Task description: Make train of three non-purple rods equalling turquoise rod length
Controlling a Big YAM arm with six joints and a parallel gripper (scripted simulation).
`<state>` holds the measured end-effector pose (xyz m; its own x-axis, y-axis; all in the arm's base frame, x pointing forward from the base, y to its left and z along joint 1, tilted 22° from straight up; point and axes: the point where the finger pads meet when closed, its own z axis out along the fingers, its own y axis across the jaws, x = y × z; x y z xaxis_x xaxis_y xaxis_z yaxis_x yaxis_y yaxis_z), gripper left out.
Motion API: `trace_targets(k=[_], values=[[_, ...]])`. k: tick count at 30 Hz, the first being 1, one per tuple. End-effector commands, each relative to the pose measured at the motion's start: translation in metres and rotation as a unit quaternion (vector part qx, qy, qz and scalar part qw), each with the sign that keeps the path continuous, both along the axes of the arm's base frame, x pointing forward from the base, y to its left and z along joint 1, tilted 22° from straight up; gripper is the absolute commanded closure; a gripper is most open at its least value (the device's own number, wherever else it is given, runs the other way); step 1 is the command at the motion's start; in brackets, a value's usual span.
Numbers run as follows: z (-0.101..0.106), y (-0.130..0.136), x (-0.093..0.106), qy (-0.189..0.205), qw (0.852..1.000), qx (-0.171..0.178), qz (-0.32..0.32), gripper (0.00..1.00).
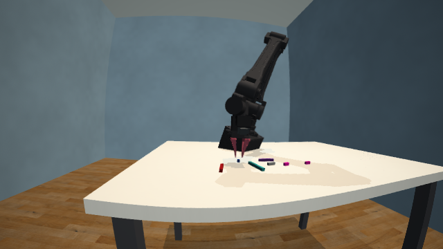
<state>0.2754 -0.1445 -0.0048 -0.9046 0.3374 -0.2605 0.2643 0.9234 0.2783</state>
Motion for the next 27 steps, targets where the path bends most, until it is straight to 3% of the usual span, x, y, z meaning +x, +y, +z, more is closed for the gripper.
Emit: trace_targets(k=[1, 13, 16, 22, 23, 27], values=[[0.026, -0.019, 0.01, -0.019, 1.0, -0.016, -0.001, 0.77], [0.087, -0.031, -0.011, -0.021, 1.0, -0.02, 0.0, 0.77], [0.081, -0.03, -0.013, -0.011, 1.0, -0.01, 0.0, 0.77], [0.093, -0.03, -0.013, -0.018, 1.0, -0.018, 0.004, 0.77], [0.092, -0.03, -0.013, -0.017, 1.0, -0.017, 0.004, 0.0], [0.091, -0.029, -0.013, -0.016, 1.0, -0.015, 0.004, 0.0]])
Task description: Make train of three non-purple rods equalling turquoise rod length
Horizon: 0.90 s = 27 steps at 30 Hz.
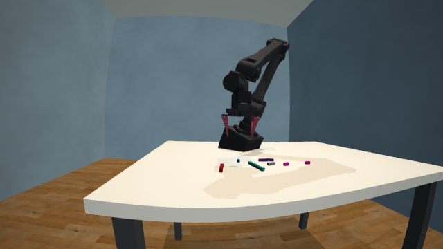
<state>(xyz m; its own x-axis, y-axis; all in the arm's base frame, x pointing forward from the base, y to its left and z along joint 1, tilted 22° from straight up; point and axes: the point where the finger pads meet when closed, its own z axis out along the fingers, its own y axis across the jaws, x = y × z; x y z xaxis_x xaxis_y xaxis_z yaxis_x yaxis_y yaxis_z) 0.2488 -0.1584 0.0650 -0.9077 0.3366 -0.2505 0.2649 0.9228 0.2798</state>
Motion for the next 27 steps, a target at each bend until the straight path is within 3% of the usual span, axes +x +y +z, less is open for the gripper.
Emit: trace_targets(k=[1, 22, 27], values=[[0.021, -0.016, 0.013, -0.02, 1.0, -0.017, 0.003, 0.0], [0.022, -0.011, 0.02, -0.019, 1.0, -0.014, -0.008, 0.0], [0.028, -0.004, 0.036, -0.015, 0.998, -0.002, -0.062, 0.0]])
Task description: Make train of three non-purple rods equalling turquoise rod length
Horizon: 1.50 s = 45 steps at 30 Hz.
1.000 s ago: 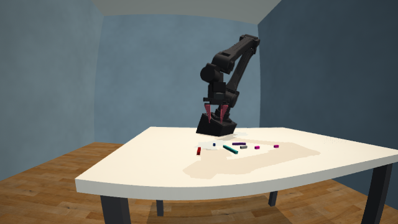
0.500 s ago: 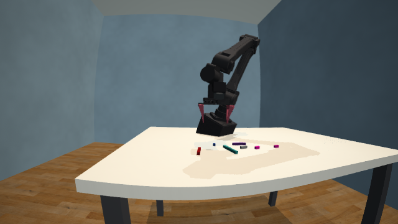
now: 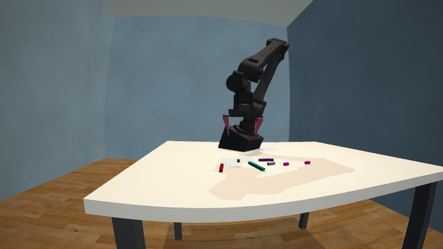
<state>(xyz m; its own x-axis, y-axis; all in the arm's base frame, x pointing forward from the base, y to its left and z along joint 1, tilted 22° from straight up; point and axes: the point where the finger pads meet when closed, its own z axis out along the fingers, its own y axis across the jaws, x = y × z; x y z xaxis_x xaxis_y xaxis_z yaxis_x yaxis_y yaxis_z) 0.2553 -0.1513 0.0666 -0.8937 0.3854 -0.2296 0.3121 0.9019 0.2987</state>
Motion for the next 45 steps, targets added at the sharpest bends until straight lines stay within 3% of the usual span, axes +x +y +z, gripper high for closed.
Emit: trace_targets(k=[1, 12, 21, 22, 29, 32, 35, 36, 41, 42, 45], values=[[0.027, -0.007, 0.033, -0.017, 0.998, -0.008, -0.055, 0.0], [0.033, 0.013, 0.053, 0.0, 0.99, 0.025, -0.141, 0.0], [0.038, 0.032, 0.07, 0.015, 0.975, 0.056, -0.216, 0.0], [0.041, 0.04, 0.075, 0.018, 0.968, 0.067, -0.242, 0.0], [0.043, 0.047, 0.08, 0.023, 0.96, 0.078, -0.268, 0.0], [0.047, 0.062, 0.09, 0.032, 0.943, 0.099, -0.317, 0.0], [0.046, 0.062, 0.09, 0.033, 0.943, 0.099, -0.317, 0.0], [0.049, 0.07, 0.095, 0.036, 0.933, 0.11, -0.34, 0.0], [0.05, 0.077, 0.099, 0.041, 0.924, 0.12, -0.362, 0.0], [0.053, 0.084, 0.102, 0.044, 0.914, 0.129, -0.382, 0.0], [0.054, 0.091, 0.106, 0.048, 0.904, 0.138, -0.401, 0.0]])
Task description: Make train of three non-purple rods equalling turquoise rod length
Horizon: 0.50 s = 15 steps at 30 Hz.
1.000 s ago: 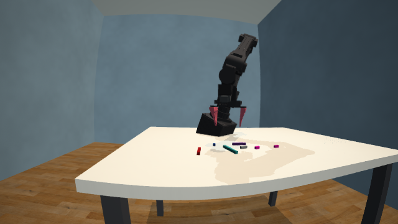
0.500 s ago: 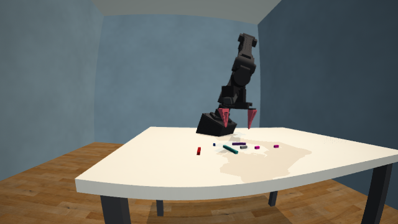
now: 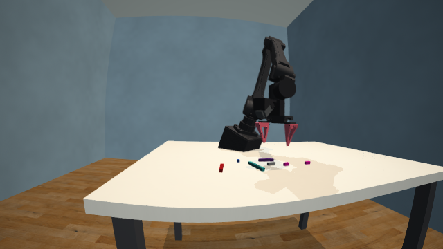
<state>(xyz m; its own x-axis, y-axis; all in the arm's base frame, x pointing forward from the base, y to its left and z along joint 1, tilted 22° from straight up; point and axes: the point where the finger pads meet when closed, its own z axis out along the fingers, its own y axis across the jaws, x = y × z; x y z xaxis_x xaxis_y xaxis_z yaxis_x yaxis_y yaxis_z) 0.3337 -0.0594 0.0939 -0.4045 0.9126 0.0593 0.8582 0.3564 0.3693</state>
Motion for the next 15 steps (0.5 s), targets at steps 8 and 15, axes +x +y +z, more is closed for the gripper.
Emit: trace_targets(k=[8, 15], values=[[0.033, 0.024, 0.038, -0.015, 0.991, 0.033, -0.125, 0.0], [0.032, 0.034, 0.038, -0.006, 0.988, 0.045, -0.15, 0.0]])
